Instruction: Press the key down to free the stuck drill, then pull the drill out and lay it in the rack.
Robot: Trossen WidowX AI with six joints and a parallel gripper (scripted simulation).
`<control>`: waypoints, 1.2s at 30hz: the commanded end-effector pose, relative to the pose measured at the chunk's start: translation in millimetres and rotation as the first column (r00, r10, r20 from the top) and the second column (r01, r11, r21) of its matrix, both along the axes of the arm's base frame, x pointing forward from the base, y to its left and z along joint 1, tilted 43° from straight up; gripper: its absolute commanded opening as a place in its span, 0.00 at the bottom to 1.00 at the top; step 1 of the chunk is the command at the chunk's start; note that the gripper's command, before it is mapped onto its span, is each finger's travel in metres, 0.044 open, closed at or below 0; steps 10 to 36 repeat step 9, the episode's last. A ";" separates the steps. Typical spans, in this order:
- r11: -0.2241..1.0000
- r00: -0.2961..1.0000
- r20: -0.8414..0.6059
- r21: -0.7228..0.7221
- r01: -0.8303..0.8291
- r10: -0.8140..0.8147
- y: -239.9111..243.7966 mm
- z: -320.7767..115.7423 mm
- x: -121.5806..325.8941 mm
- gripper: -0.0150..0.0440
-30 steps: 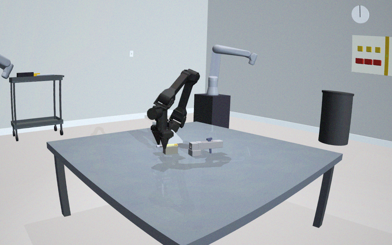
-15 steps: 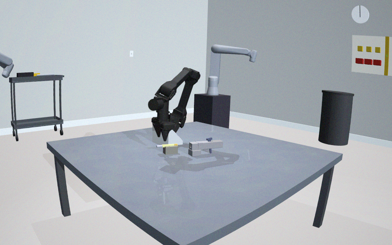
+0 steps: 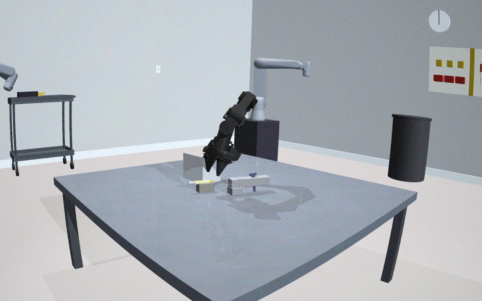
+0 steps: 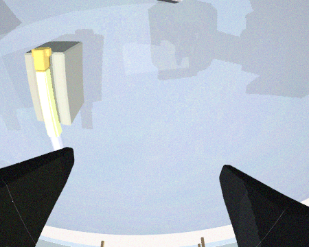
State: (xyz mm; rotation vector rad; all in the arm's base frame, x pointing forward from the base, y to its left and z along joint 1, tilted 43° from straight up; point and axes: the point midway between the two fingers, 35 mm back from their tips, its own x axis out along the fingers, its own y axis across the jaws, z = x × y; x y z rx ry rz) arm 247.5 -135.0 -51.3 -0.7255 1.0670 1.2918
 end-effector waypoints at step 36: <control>0.986 0.991 0.136 -0.165 0.005 0.017 53.7 44.6 78.0 1.00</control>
